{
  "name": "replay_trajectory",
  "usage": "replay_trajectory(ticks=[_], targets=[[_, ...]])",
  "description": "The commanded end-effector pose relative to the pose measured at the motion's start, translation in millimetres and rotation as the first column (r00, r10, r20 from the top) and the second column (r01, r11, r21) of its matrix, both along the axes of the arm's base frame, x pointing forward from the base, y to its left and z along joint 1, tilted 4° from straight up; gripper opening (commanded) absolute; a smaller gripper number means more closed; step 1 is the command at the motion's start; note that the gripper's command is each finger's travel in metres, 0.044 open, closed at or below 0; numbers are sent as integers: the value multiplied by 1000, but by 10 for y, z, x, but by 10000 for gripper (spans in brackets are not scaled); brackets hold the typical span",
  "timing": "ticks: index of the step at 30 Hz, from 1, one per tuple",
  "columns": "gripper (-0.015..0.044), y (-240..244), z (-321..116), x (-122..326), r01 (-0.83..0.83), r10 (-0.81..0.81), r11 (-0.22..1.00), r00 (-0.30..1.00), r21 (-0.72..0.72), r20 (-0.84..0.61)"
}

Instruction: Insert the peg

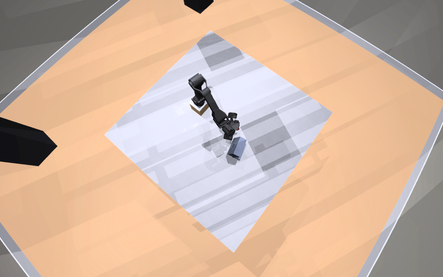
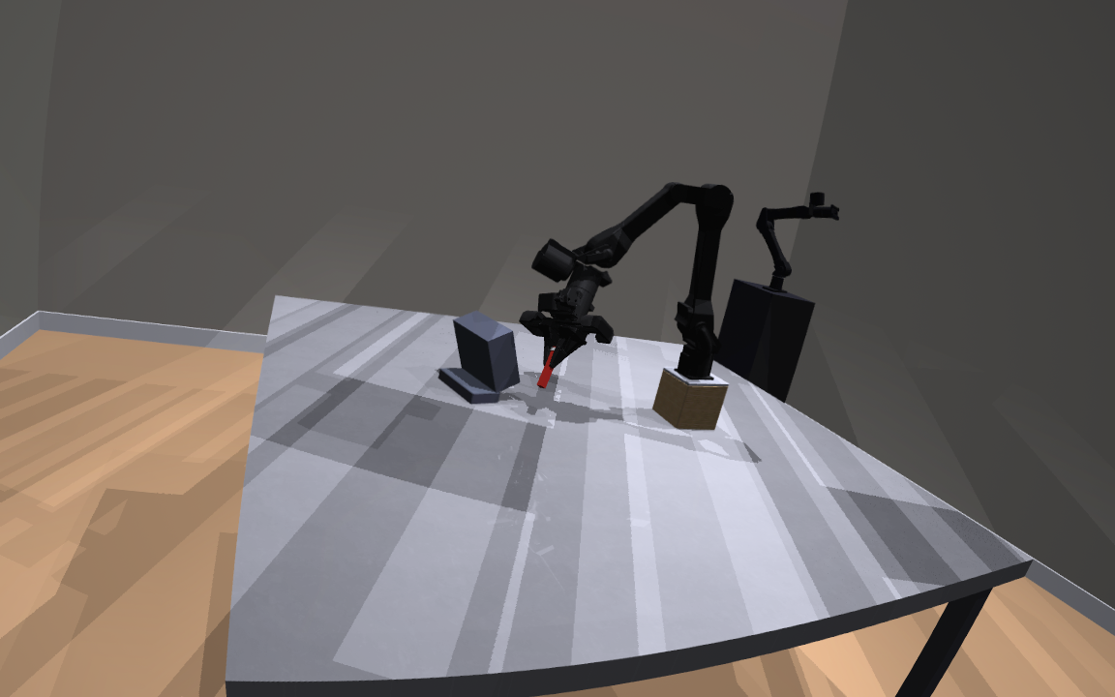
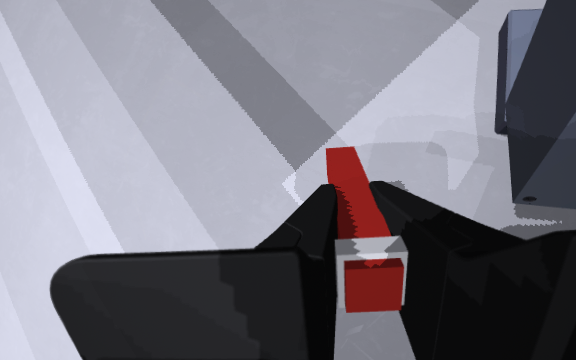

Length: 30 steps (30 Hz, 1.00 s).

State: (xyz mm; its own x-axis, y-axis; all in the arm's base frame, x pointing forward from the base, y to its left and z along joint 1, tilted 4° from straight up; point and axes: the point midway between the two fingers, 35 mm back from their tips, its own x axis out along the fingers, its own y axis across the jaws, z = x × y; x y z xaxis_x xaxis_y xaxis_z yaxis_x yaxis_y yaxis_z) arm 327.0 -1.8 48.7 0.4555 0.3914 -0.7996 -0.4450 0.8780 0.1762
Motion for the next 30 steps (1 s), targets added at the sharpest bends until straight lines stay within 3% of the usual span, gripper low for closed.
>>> replay_trajectory(ticks=[1, 30], targets=[[0, -32, -30, -38, 4, -4, 1000, 1000, 12, 6], [0, -347, -3, -68, 55, -62, 996, 990, 65, 123]])
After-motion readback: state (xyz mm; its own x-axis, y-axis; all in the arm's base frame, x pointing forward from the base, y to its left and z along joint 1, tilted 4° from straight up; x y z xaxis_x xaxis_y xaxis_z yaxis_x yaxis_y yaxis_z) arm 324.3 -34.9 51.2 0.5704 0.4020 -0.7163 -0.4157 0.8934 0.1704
